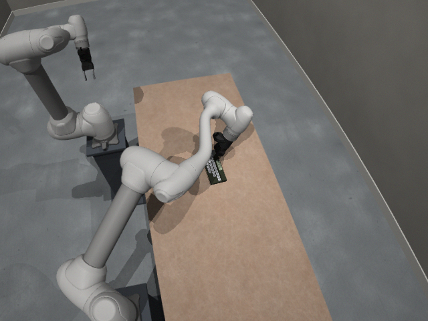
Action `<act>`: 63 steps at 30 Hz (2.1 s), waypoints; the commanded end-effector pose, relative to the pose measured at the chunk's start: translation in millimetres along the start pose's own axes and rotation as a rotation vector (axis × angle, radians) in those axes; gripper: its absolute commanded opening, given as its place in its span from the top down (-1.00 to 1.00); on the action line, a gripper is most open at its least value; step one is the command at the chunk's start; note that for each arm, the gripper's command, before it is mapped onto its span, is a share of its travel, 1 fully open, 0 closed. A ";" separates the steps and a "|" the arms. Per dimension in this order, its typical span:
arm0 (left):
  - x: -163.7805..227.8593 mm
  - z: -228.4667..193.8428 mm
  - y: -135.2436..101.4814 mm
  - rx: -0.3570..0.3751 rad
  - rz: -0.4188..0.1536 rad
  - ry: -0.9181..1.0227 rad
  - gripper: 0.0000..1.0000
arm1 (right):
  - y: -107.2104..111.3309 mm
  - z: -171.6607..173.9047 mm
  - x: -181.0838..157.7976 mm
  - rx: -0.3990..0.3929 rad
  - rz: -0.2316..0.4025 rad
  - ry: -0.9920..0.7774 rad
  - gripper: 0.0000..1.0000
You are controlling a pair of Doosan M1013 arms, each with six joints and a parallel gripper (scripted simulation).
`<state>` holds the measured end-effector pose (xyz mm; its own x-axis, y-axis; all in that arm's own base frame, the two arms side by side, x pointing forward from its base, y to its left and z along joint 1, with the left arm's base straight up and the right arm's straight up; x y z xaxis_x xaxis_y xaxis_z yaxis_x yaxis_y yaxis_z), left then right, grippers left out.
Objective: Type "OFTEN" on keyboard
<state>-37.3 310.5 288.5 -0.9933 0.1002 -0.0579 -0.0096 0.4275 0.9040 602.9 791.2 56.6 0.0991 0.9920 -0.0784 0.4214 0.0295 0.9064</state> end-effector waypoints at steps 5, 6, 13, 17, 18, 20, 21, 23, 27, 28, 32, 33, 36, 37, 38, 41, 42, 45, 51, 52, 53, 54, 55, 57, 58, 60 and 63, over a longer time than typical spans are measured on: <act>2.2 -0.9 -1.8 -0.005 0.002 -0.005 -1.00 | -3.5 4.7 -1.7 -0.003 -0.003 0.000 1.00; 2.2 -0.9 -1.8 -0.005 0.002 -0.005 -1.00 | -3.8 4.8 -1.7 -0.003 -0.003 0.000 1.00; 2.2 -0.9 -1.8 -0.005 0.002 -0.005 -1.00 | -4.6 5.2 -1.6 -0.003 -0.003 0.000 1.00; 2.2 -0.9 -1.8 -0.005 0.002 -0.005 -1.00 | -5.0 5.4 -1.6 -0.003 -0.003 0.000 1.00; 2.2 -0.9 -1.8 -0.005 0.002 -0.005 -1.00 | -5.0 5.4 -1.6 -0.003 -0.003 0.000 1.00; 2.2 -0.9 -1.8 -0.005 0.002 -0.005 -1.00 | -5.2 5.5 -1.6 -0.003 -0.003 0.000 1.00; 2.2 -0.9 -1.8 -0.005 0.002 -0.005 -1.00 | -5.5 5.6 -1.5 -0.003 -0.003 0.000 1.00; 2.2 -0.9 -1.8 -0.005 0.002 -0.005 -1.00 | -5.4 5.5 -1.6 -0.003 -0.003 0.000 1.00; 2.2 -0.9 -1.8 -0.005 0.002 -0.005 -1.00 | -5.7 5.7 -1.6 -0.003 -0.003 0.000 1.00; 2.2 -0.9 -1.8 -0.005 0.002 -0.005 -1.00 | -4.8 5.2 -1.6 -0.003 -0.003 0.000 1.00; 2.2 -0.9 -1.8 -0.005 0.002 -0.005 -1.00 | -0.3 3.0 -2.2 -0.002 -0.004 0.000 1.00; 2.2 -0.9 -1.8 -0.005 0.002 -0.005 -1.00 | 3.1 1.7 -2.2 -0.003 -0.003 -0.001 1.00; 2.2 -0.9 -1.8 -0.005 0.002 -0.005 -1.00 | 11.5 -1.7 -2.3 -0.005 0.000 -0.002 1.00; 2.2 -0.9 -1.8 -0.005 0.002 -0.005 -1.00 | 12.6 -2.4 -2.5 -0.005 -0.001 -0.003 1.00; 2.2 -0.9 -1.8 -0.005 0.002 -0.005 -1.00 | 13.0 -2.8 -2.8 -0.004 -0.001 -0.003 1.00; 2.2 -0.9 -1.8 -0.005 0.002 -0.005 -1.00 | 11.2 -2.1 -2.9 -0.004 -0.001 -0.002 1.00; 2.2 -0.9 -1.8 -0.005 0.002 -0.005 -1.00 | 10.6 -1.7 -3.9 -0.004 -0.001 -0.002 1.00; 2.2 -0.9 -1.8 -0.005 0.002 -0.005 -1.00 | 10.2 1.7 -11.5 -0.007 0.000 0.001 1.00; 2.2 -0.9 -1.8 -0.005 0.002 -0.005 -1.00 | 10.1 6.8 -38.2 -0.007 0.000 0.002 1.00; 2.2 -0.9 -1.8 -0.005 0.002 -0.005 -1.00 | 10.1 8.6 -48.0 -0.007 0.000 0.002 1.00; 2.2 -0.9 -1.8 -0.005 0.002 -0.005 -1.00 | 10.1 10.7 -58.7 -0.007 0.000 0.002 1.00; 2.2 -0.9 -1.8 -0.005 0.002 -0.005 -1.00 | 10.1 12.9 -70.3 -0.007 0.000 0.002 1.00; 2.2 -0.9 -1.8 -0.005 0.002 -0.005 -1.00 | 10.0 15.2 -82.3 -0.007 0.000 0.002 1.00; 2.2 -0.9 -1.8 -0.005 0.002 -0.005 -1.00 | 10.0 19.8 -106.4 -0.007 0.000 0.002 1.00; 2.2 -0.9 -1.8 -0.005 0.002 -0.005 -1.00 | 9.9 21.9 -117.7 -0.007 0.000 0.002 1.00; 2.2 -0.9 -1.8 -0.005 0.002 -0.005 -1.00 | 9.9 25.6 -137.0 -0.007 -0.001 0.002 1.00; 2.2 -0.9 -1.8 -0.005 0.002 -0.005 -1.00 | 9.9 28.0 -149.9 -0.007 -0.001 0.002 1.00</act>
<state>-37.3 310.5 288.5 -0.9933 0.1002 -0.0579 -0.0096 0.4275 0.9040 613.5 655.6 61.2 0.0983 0.9915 -0.0856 0.4262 0.0358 0.9039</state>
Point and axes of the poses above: on each arm, the point where the finger pads meet when closed, its own y axis back along the fingers, its own x axis across the jaws, z = x × y, the point moved 2 cm from there along y, back along the fingers, and after that the axes turned 11 degrees about -y, right-handed, at the moved point
